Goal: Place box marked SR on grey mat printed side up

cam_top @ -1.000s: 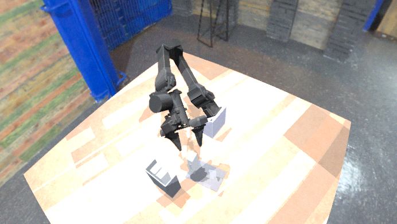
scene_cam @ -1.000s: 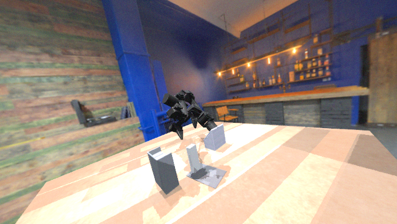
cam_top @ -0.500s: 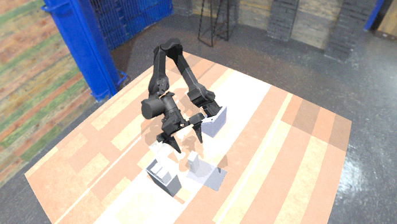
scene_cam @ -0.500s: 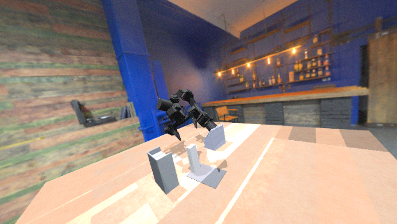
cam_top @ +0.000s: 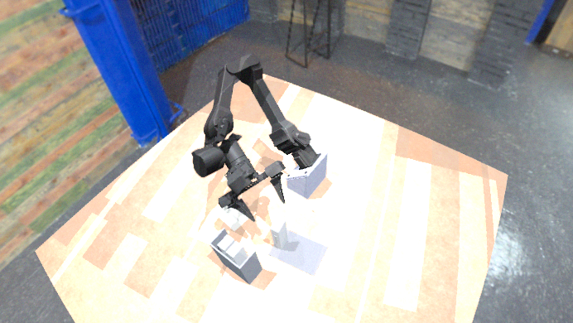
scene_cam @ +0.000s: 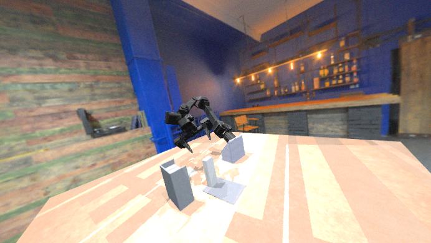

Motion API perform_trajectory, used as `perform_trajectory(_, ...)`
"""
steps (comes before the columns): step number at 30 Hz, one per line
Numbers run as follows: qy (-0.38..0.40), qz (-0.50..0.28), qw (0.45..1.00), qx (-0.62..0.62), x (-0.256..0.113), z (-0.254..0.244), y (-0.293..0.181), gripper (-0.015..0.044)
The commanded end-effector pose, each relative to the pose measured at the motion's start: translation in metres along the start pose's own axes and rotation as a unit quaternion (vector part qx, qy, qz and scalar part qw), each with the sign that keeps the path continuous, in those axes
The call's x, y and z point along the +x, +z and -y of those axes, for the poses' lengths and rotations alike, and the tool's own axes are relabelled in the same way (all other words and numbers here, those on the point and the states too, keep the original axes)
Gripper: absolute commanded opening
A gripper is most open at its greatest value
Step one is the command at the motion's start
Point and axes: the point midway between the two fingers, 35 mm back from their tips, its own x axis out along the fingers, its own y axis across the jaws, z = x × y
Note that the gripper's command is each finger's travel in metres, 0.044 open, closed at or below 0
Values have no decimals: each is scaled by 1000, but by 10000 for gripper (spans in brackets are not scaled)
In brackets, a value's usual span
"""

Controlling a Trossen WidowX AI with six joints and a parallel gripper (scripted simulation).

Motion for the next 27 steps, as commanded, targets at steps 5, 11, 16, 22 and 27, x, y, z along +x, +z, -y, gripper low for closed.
perform_trajectory(5, 13, -9, 1000, -26, -16, 20, -10, 440)
perform_trajectory(11, 23, -14, 999, -46, -31, 35, -19, 440)
perform_trajectory(16, 29, -14, 998, -57, -39, 43, -25, 440)
perform_trajectory(22, 29, -15, 998, -57, -35, 47, -30, 440)
perform_trajectory(27, 29, -15, 998, -57, -30, 50, -36, 440)
